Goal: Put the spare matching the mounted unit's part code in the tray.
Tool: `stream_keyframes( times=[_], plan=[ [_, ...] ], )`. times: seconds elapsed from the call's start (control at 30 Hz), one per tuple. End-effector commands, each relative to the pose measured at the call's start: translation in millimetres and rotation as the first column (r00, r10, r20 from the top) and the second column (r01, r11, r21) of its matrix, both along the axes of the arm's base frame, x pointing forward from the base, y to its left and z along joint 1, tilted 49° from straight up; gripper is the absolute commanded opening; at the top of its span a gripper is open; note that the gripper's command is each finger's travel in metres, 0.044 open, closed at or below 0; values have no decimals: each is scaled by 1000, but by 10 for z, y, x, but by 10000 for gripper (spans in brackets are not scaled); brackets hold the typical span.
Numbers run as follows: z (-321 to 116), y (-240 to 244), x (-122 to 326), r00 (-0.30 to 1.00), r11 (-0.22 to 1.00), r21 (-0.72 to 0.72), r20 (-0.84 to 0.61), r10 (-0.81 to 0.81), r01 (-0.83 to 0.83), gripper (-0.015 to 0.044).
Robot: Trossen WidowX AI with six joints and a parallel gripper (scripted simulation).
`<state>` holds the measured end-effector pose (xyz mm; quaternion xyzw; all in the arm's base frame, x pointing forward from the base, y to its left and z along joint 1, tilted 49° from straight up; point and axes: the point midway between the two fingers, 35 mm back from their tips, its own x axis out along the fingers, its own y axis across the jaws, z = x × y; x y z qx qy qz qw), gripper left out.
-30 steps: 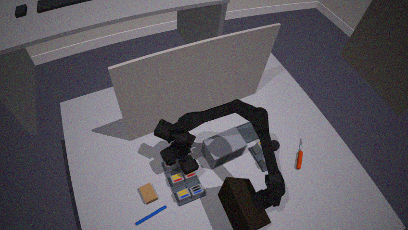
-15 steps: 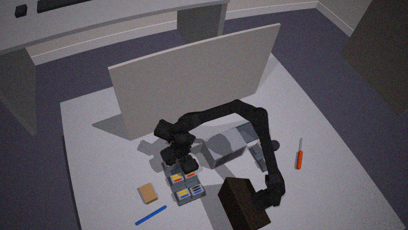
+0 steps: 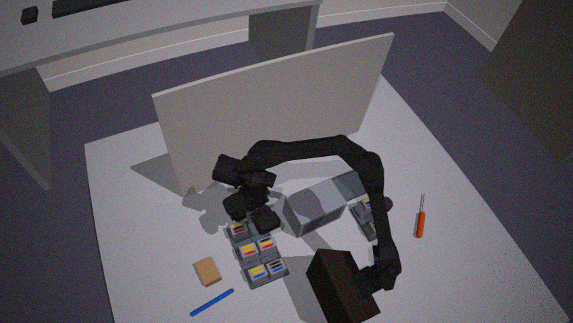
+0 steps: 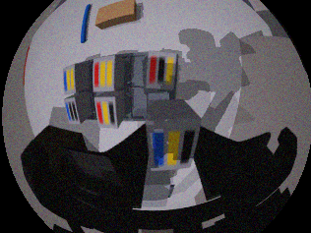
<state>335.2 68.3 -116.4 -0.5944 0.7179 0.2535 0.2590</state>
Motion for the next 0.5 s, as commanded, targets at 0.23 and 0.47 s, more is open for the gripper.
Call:
stream_keyframes(
  times=[0.23, 0.47],
  plan=[
    [135, 157, 54, 1000, 1000, 3, 1, -5, 5, 0],
    [325, 365, 116, 1000, 1000, 4, 0, -10, 10, 0]
  ],
)
